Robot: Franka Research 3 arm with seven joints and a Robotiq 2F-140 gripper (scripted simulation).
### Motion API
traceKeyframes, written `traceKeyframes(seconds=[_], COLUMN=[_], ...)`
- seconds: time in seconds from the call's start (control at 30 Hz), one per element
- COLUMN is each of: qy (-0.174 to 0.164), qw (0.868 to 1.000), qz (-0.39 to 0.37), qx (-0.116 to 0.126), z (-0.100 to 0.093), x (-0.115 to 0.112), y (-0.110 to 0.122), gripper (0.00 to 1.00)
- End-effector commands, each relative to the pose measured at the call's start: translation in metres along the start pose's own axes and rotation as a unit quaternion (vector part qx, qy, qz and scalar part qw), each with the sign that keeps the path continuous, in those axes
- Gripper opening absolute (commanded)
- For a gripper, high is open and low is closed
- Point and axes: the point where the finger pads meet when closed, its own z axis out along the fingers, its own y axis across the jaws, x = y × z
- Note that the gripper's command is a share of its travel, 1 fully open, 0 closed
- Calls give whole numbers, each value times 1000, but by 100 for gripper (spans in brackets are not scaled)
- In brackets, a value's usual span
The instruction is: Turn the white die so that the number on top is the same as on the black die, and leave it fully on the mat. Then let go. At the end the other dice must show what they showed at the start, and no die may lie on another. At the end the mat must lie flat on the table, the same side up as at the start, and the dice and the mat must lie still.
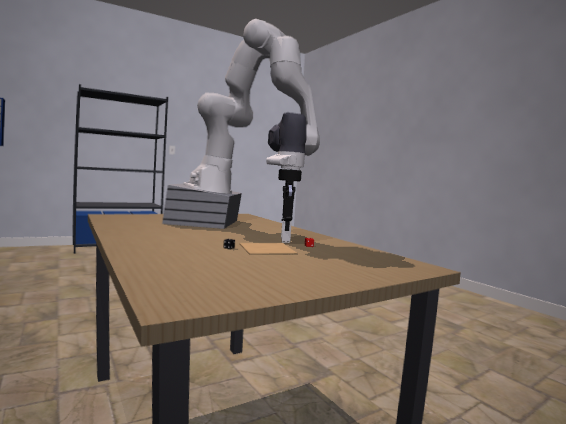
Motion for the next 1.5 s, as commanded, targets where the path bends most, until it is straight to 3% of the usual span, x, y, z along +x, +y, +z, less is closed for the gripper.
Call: traceKeyframes(seconds=[0.0, 1.33, 1.37, 1.47], qy=[-2, -2, -2, -2], qw=[1000, 1000, 1000, 1000], qz=[-4, -4, -4, -4], qx=[5, 5, 5, 5], z=[3, 5, 5, 5], x=[-1, -1, -1, -1], y=[-3, -3, -3, -3], gripper=[25, 25, 13, 13])
